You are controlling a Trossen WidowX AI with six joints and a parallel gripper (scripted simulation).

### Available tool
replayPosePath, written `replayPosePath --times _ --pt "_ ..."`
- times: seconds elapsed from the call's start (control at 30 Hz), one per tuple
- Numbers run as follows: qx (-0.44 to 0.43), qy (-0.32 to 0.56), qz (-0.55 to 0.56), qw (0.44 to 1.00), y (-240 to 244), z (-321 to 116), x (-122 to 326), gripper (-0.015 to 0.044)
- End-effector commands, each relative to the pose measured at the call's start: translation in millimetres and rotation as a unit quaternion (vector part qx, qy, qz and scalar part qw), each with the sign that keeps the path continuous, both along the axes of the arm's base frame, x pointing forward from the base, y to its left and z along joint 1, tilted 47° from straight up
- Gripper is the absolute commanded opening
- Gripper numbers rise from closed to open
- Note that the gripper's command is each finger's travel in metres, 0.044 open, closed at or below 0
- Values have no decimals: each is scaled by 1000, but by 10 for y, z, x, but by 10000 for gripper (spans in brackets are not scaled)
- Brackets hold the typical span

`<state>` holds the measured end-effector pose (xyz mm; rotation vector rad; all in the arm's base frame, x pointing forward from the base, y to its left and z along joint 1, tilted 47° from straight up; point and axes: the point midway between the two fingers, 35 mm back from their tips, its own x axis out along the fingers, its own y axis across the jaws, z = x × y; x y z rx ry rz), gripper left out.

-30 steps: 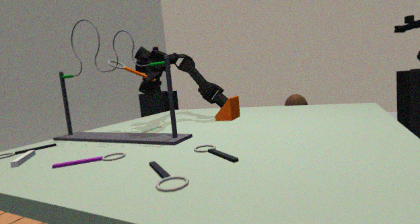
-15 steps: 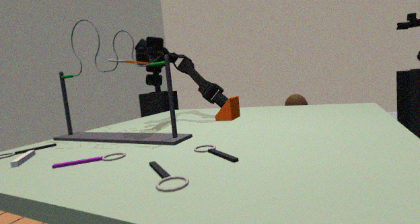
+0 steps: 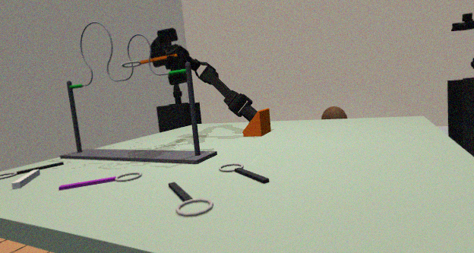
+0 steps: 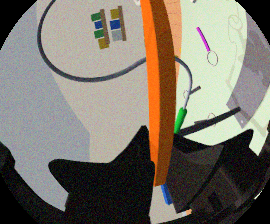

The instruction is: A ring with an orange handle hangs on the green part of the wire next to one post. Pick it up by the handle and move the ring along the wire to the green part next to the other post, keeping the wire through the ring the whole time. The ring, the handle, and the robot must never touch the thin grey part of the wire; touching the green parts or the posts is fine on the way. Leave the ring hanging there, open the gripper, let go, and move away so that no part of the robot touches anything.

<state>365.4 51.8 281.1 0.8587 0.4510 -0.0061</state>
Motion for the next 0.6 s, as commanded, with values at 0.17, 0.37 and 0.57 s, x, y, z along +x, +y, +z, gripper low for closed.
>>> replayPosePath --times 0.17,0.37,0.57 --pt "71 -9 4 997 149 213 16 -150" --pt "83 -11 4 997 183 289 19 -150" --pt "70 -9 4 998 192 318 20 -150"
